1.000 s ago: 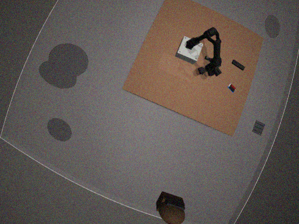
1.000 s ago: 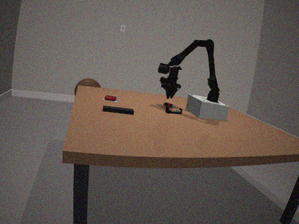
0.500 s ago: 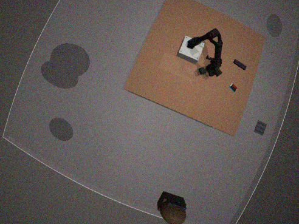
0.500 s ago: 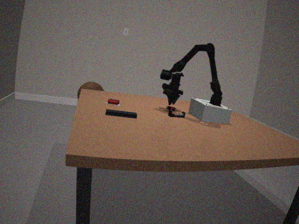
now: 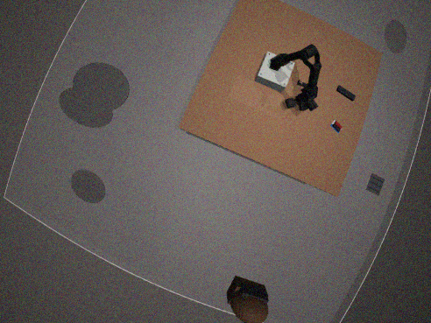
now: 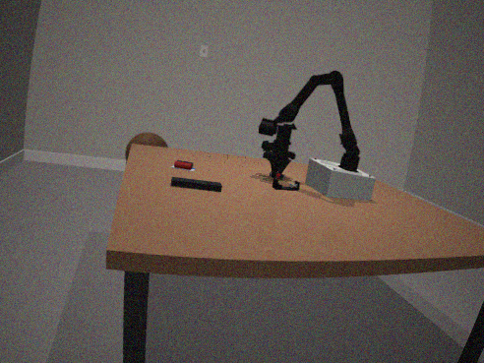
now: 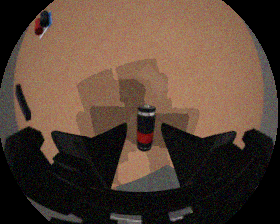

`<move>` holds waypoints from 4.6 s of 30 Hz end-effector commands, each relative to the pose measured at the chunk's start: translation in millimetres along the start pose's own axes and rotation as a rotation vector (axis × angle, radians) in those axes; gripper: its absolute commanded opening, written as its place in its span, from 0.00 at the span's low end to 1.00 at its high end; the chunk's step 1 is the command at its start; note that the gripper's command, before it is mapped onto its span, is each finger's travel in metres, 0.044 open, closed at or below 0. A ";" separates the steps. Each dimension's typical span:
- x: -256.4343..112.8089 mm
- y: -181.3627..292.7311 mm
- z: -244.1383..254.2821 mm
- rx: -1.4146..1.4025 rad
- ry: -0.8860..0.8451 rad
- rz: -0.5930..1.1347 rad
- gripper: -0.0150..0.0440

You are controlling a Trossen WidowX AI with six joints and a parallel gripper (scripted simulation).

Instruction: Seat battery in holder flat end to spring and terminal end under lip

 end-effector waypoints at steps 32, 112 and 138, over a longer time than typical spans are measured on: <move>-41.7 2.9 -0.2 0.004 0.003 0.011 0.39; -10.6 85.9 155.3 -0.897 -0.085 -0.420 0.39; -2.5 99.8 145.7 -0.887 -0.098 -0.511 0.39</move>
Point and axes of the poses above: the point midway between the two fingers, 35 mm back from their tips, its own x axis out along the fingers, its own z axis across the jaws, y = z × x, the point moved 5 cm from there along -x, back along the fingers, and after that the axes turned 15 degrees about -x, right-handed, at the moved point
